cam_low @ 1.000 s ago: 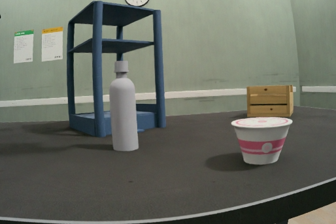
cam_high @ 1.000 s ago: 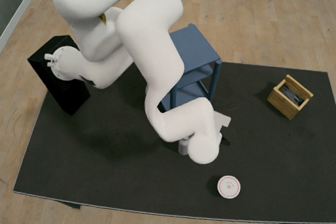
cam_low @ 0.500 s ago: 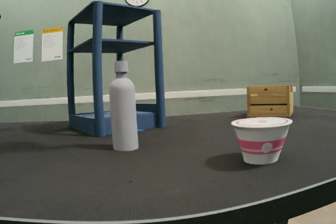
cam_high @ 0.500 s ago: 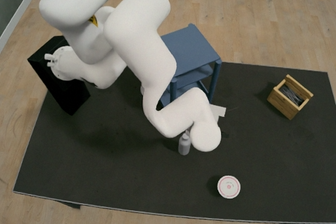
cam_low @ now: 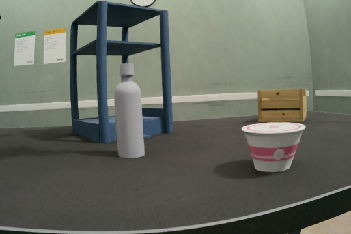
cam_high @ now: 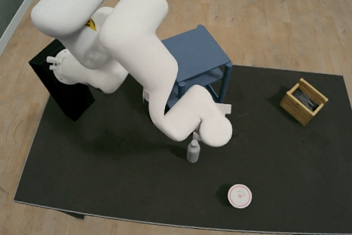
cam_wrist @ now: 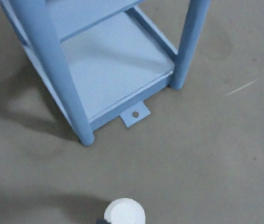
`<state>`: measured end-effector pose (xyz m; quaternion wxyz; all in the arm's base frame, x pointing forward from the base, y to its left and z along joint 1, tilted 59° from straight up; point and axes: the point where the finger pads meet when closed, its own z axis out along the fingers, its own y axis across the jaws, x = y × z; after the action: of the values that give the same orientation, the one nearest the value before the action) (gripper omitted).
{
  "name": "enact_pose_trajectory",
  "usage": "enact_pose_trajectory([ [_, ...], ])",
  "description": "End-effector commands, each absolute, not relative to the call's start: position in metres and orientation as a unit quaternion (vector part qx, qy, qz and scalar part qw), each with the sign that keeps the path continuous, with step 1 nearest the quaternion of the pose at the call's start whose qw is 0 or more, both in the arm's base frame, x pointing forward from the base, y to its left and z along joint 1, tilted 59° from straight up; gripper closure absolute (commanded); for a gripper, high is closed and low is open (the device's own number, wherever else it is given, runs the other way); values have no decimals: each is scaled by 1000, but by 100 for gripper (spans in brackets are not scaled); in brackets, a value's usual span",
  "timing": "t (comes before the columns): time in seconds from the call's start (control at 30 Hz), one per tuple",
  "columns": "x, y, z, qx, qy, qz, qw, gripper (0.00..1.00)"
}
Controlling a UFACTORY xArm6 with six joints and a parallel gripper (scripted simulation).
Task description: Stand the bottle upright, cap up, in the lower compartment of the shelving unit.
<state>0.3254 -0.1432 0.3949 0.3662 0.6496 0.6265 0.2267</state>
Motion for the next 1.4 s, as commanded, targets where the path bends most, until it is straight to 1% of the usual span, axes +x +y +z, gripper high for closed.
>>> enact_pose_trajectory([
  [0.0,325,-143,391,640,636,197,383,0],
  [0.63,326,-142,378,598,669,127,422,0],
  [1.37,326,-140,365,570,686,68,446,0],
])
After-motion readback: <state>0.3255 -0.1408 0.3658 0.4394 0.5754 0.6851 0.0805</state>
